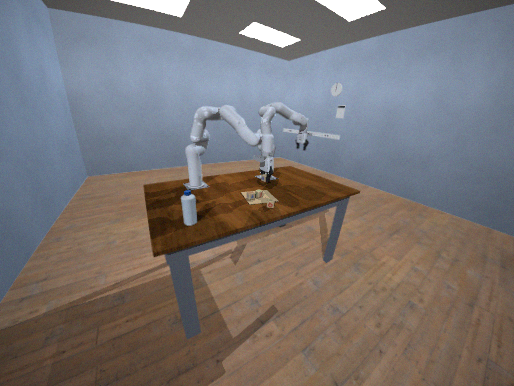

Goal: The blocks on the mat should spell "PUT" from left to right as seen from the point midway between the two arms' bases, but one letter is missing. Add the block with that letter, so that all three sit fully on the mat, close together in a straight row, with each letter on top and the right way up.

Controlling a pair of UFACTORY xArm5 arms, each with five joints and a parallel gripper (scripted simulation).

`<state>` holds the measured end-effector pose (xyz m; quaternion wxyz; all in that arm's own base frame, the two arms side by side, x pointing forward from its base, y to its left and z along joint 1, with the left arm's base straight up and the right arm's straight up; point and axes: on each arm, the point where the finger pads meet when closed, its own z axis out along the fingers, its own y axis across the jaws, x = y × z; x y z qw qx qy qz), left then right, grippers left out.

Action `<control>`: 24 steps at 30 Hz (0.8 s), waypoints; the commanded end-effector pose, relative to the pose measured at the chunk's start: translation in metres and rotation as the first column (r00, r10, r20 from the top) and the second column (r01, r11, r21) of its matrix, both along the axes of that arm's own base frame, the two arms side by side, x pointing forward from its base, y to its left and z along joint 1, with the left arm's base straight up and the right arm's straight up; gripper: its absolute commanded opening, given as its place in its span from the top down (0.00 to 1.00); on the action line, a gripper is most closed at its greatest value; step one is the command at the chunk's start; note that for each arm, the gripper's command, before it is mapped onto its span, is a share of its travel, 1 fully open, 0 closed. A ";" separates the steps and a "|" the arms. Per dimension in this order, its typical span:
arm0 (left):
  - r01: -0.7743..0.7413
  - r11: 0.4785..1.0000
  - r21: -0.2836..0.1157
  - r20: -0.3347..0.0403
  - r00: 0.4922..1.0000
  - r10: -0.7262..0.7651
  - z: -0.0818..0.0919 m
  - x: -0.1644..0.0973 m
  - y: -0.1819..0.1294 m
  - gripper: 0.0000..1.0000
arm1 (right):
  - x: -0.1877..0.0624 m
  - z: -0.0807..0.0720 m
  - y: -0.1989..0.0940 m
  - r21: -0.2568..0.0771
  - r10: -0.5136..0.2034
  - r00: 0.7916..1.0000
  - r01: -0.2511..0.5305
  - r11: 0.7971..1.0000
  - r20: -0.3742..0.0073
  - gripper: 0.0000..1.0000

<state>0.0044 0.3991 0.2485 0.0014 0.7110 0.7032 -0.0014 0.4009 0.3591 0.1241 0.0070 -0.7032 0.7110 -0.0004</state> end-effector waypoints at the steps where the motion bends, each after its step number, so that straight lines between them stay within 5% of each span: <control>1: 0.000 1.000 0.004 0.000 1.000 0.000 0.001 0.000 0.001 0.00 | 0.008 -0.001 0.014 -0.009 -0.002 1.000 0.002 1.000 -0.010 0.59; 13: 0.000 1.000 0.004 0.000 1.000 0.000 0.001 0.000 0.001 0.00 | 0.008 -0.028 0.014 -0.009 -0.002 1.000 0.002 1.000 -0.010 0.59; 24: 0.000 1.000 0.004 0.000 1.000 0.000 0.001 0.000 0.001 0.00 | 0.009 -0.078 0.015 -0.009 -0.002 1.000 0.002 1.000 -0.010 0.59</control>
